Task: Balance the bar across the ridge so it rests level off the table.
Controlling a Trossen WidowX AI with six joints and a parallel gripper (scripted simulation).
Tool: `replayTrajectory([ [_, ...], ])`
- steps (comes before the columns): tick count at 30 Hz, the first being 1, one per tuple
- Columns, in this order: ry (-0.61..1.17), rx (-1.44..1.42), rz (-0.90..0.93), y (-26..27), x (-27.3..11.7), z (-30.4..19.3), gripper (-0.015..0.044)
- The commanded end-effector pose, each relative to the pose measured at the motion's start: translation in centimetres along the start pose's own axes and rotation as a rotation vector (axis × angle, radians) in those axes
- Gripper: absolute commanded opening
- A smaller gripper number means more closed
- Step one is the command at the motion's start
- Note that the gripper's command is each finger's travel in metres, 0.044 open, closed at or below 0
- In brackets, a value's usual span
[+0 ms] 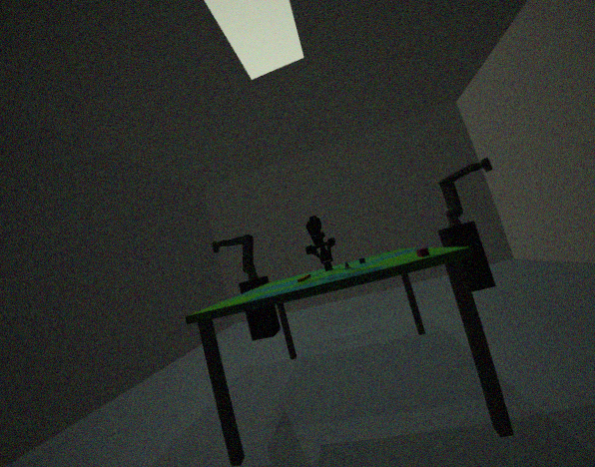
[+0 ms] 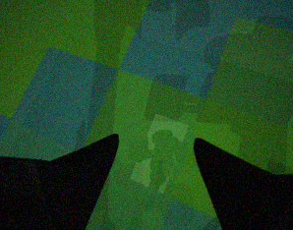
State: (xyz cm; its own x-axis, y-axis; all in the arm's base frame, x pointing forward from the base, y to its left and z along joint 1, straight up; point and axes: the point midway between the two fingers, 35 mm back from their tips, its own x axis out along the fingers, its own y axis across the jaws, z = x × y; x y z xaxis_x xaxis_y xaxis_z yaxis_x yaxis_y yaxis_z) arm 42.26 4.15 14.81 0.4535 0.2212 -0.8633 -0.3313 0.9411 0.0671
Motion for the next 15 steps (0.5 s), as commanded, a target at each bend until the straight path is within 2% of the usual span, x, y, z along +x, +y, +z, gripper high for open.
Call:
replayTrajectory([
  [1,0.069,0.052,-0.05,-2.8,-0.7,-2.2,0.0315],
  [15,0.274,0.227,-0.159,-9.2,-3.6,-9.5,0.0315],
])
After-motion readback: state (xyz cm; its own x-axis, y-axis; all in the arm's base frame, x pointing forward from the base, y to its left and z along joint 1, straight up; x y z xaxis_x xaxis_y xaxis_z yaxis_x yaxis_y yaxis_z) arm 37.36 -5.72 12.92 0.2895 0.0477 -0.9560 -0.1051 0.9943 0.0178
